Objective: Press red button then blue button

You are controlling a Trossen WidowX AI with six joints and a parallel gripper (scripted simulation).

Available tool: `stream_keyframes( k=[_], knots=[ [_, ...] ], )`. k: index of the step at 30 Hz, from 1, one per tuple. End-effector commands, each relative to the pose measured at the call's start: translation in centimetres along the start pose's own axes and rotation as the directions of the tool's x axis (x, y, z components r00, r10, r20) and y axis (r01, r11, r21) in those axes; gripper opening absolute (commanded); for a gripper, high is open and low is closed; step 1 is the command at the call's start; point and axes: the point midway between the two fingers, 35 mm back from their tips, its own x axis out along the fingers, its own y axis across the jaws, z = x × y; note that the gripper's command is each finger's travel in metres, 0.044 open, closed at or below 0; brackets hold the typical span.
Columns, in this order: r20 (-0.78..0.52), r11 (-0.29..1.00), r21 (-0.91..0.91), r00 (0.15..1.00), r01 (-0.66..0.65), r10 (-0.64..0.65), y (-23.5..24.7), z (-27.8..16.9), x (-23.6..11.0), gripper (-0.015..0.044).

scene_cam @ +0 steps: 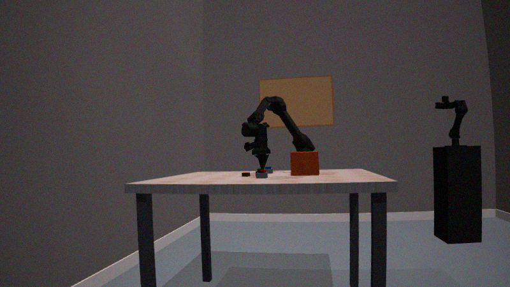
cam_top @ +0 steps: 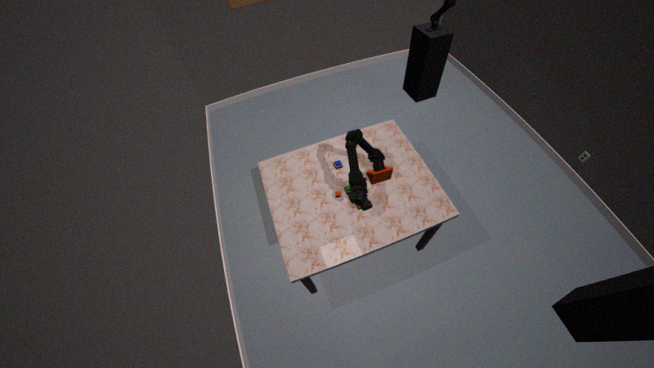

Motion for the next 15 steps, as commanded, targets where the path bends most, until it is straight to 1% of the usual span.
stream_keyframes(
  k=[1,5,6,9,10,15],
  knots=[
    [0.013,1.000,0.005,1.000,-0.014,0.014,0.3,0.2,-2.4,0.0020],
    [0.013,1.000,0.005,1.000,-0.014,0.014,0.3,0.2,-2.6,0.0020],
    [0.013,1.000,0.005,1.000,-0.015,0.015,0.3,0.2,-3.4,0.0020],
    [0.012,1.000,0.004,1.000,-0.016,0.016,0.3,0.1,-7.6,0.0020],
    [0.012,1.000,0.004,1.000,-0.016,0.016,0.3,0.1,-8.3,0.0020],
    [0.012,1.000,0.005,1.000,-0.017,0.017,0.1,0.1,-8.6,0.0020]
  ],
)
